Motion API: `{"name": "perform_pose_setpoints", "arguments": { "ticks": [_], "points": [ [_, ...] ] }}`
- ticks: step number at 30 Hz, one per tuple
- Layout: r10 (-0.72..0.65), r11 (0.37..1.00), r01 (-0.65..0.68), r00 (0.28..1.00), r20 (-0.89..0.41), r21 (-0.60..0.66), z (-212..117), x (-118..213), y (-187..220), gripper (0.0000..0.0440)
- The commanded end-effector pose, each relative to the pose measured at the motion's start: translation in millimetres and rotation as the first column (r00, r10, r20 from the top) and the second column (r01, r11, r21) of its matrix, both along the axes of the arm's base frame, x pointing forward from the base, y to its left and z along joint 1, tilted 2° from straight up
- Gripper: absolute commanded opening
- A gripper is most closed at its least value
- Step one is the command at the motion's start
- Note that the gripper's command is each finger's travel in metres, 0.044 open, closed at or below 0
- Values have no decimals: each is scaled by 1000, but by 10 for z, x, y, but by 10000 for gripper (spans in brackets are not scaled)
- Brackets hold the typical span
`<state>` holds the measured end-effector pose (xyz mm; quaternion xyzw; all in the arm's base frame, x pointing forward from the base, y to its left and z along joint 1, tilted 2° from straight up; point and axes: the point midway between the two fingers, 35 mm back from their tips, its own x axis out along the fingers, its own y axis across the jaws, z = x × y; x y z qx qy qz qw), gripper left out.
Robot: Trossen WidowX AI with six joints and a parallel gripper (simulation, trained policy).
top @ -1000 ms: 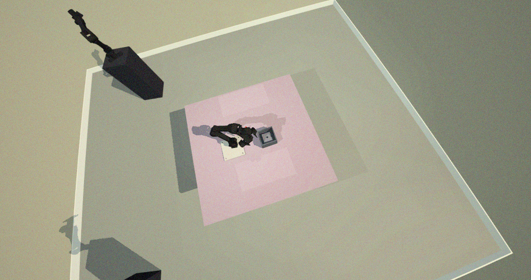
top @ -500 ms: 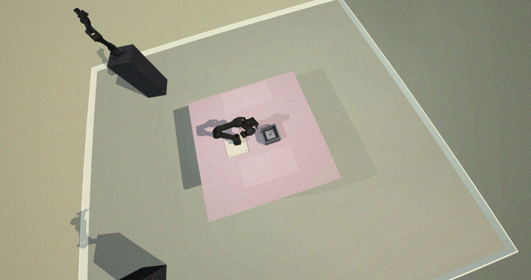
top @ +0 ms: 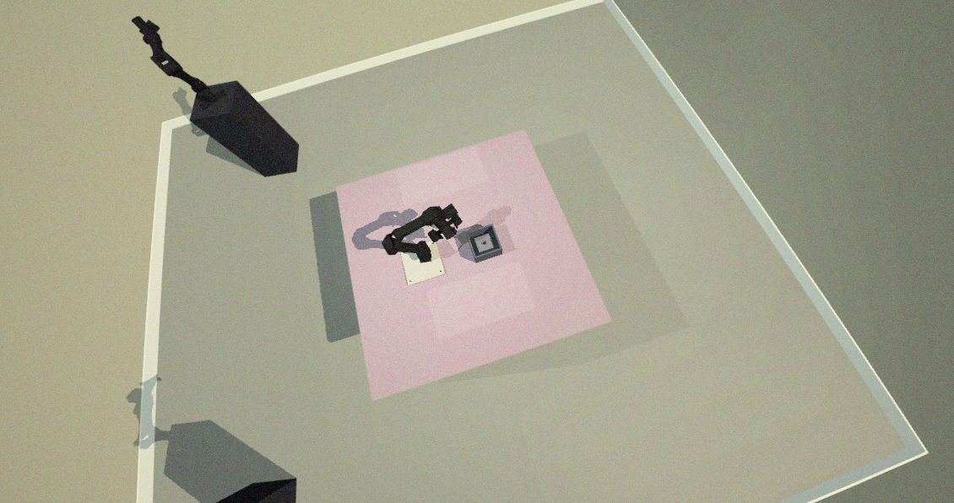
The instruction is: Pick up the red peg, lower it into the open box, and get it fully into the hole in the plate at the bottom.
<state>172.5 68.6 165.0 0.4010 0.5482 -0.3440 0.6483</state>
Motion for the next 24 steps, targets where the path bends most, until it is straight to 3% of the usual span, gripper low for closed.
{"name": "perform_pose_setpoints", "arguments": {
  "ticks": [1,16,24],
  "points": [
    [-4,1000,5,1000,-29,11,-171,-53,135,440],
    [79,992,-79,997,3,95,-855,-147,627,439],
    [69,987,-72,997,24,146,-1131,-164,755,415]
  ]
}}
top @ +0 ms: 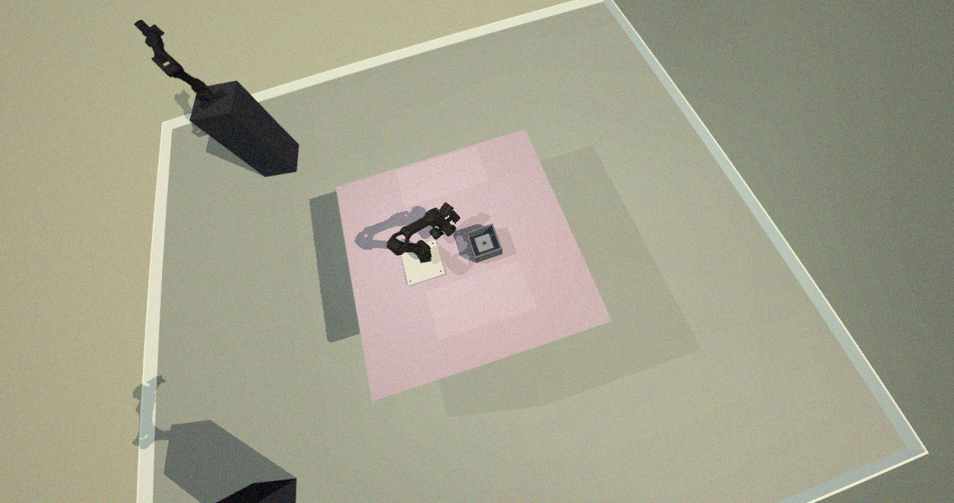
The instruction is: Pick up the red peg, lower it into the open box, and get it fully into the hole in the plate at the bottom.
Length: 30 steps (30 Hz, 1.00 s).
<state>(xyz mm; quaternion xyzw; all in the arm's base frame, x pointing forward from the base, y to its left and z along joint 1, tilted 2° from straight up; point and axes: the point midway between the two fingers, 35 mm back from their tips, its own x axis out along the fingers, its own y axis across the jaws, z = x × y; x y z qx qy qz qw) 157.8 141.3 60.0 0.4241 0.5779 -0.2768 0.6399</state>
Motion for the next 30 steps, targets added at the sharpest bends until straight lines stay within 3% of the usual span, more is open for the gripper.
{"name": "perform_pose_setpoints", "arguments": {
  "ticks": [1,12,17,30],
  "points": [
    [-13,1000,13,1000,-6,22,-105,-20,36,396],
    [-7,997,12,998,-59,81,-161,-59,84,111],
    [-2,995,10,997,-80,101,-163,-57,84,5],
    [74,995,-80,994,86,62,349,263,30,2]
  ]
}}
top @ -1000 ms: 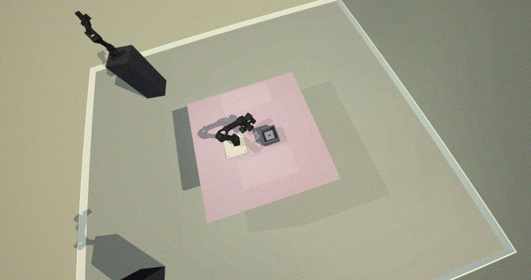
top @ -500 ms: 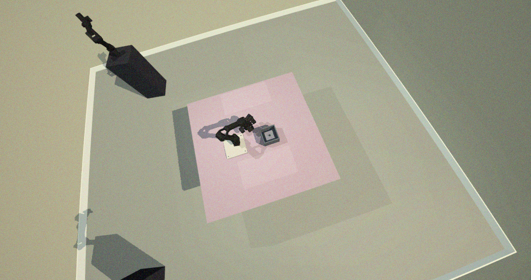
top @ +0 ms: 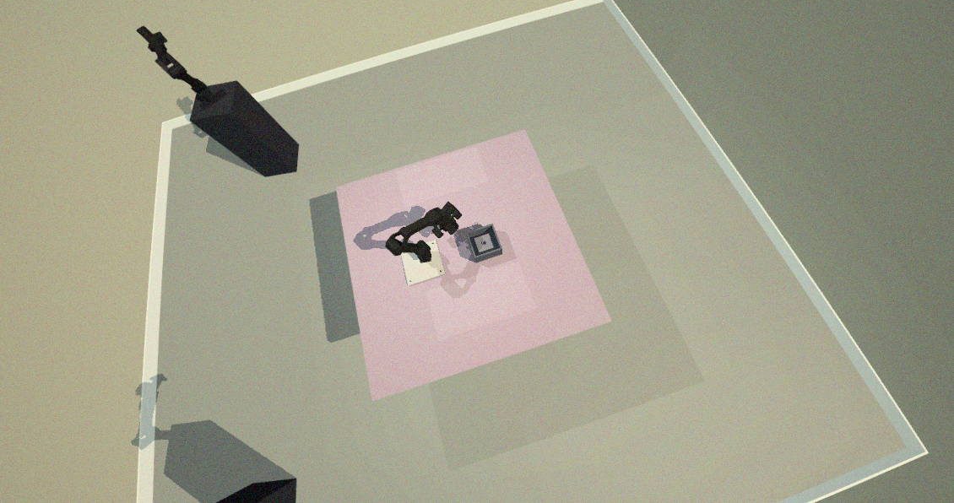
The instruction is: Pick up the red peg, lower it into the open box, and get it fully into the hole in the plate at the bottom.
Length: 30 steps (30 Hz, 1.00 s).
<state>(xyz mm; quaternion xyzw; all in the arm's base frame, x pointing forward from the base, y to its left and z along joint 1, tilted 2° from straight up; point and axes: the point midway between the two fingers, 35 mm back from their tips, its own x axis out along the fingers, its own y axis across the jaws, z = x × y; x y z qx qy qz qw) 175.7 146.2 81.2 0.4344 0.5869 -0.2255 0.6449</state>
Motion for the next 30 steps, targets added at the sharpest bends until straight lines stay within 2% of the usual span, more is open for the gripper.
{"name": "perform_pose_setpoints", "arguments": {
  "ticks": [1,13,30],
  "points": [
    [14,1000,-14,998,54,-11,187,116,-30,0],
    [-1,997,14,985,172,-75,660,550,-292,0],
    [-99,981,133,970,222,-143,772,1084,-835,0]
  ]
}}
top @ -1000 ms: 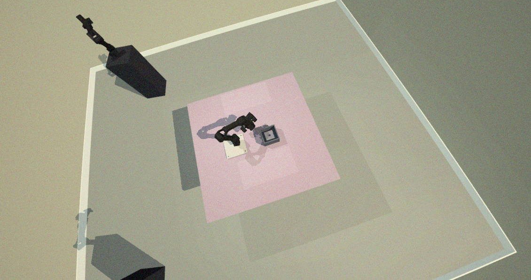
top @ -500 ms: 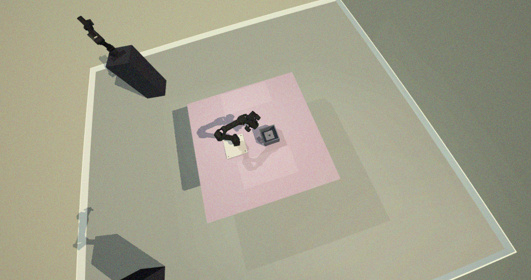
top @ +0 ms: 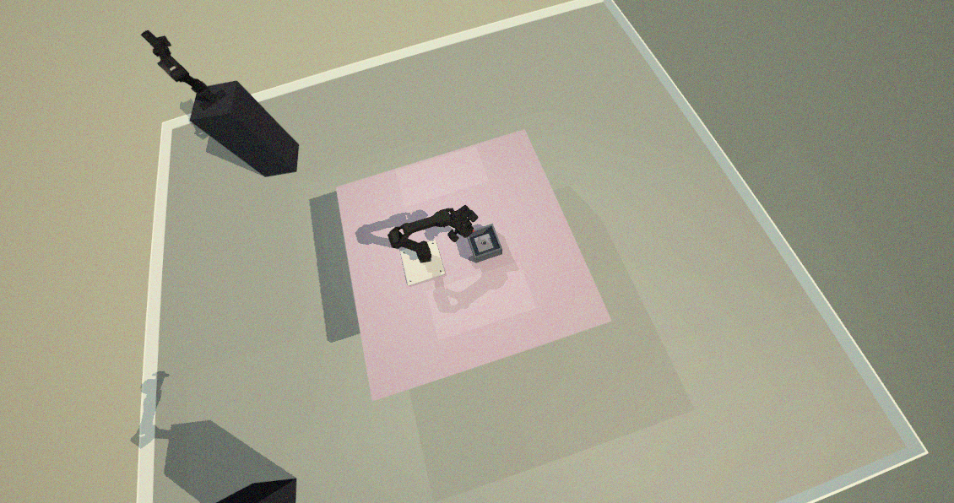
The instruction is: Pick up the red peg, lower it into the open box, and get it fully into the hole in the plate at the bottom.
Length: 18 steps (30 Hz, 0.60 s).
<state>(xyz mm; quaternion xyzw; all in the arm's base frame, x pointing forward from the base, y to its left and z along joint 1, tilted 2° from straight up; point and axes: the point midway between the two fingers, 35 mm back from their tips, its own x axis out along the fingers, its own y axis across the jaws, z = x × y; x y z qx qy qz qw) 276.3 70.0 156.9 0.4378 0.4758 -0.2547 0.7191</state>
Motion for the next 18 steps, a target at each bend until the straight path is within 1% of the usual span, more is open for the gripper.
{"name": "perform_pose_setpoints", "arguments": {
  "ticks": [1,10,18],
  "points": [
    [-19,1000,19,1000,9,-15,11,101,-102,0],
    [-66,997,66,998,2,-28,-68,301,-328,2],
    [-84,996,84,996,-25,-21,-182,433,-450,12]
  ]
}}
